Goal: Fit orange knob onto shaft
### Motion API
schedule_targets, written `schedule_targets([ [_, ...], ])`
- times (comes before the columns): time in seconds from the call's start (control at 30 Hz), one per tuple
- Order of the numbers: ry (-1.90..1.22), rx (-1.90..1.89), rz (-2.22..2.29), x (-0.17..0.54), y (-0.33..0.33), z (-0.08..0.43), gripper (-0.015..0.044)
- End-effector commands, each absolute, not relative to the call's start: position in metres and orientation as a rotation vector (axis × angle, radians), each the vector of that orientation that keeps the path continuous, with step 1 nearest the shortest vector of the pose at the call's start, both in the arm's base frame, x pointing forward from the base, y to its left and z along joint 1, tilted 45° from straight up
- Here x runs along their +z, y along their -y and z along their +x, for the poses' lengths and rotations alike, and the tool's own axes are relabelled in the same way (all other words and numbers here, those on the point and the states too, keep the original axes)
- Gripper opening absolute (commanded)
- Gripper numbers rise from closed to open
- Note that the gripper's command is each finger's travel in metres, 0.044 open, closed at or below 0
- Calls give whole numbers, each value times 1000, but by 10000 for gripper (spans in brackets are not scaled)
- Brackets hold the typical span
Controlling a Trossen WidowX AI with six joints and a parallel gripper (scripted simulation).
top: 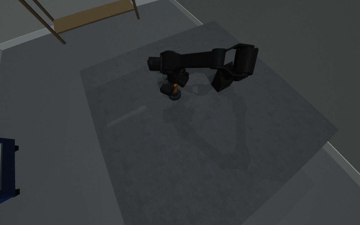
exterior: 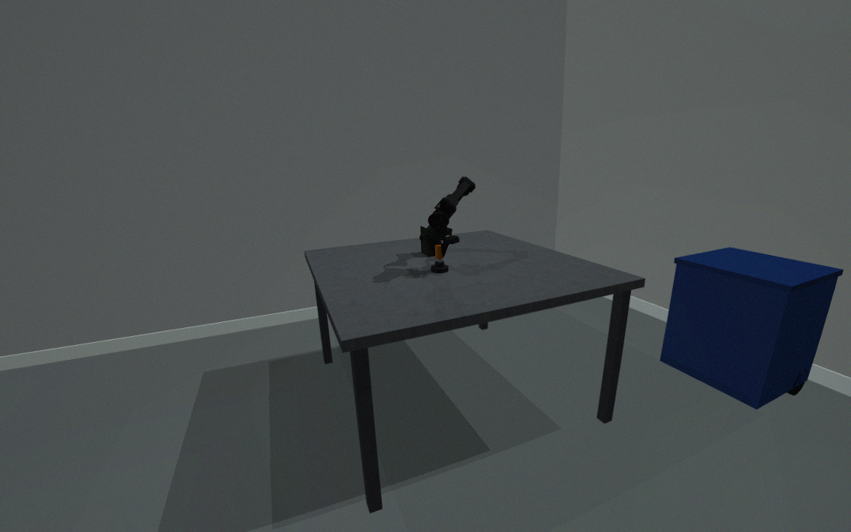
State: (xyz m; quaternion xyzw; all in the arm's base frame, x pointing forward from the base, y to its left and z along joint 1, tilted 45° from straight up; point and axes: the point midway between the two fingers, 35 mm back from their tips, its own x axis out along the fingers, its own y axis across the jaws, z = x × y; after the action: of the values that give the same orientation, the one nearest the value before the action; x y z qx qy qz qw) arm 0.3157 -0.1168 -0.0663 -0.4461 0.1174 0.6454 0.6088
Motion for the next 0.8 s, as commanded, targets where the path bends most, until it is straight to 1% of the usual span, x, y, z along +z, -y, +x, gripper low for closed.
schedule_targets([
  [0.0,-244,1497,-1061,-67,117,315,0],
  [0.77,-225,1503,-1082,-65,118,317,0],
])
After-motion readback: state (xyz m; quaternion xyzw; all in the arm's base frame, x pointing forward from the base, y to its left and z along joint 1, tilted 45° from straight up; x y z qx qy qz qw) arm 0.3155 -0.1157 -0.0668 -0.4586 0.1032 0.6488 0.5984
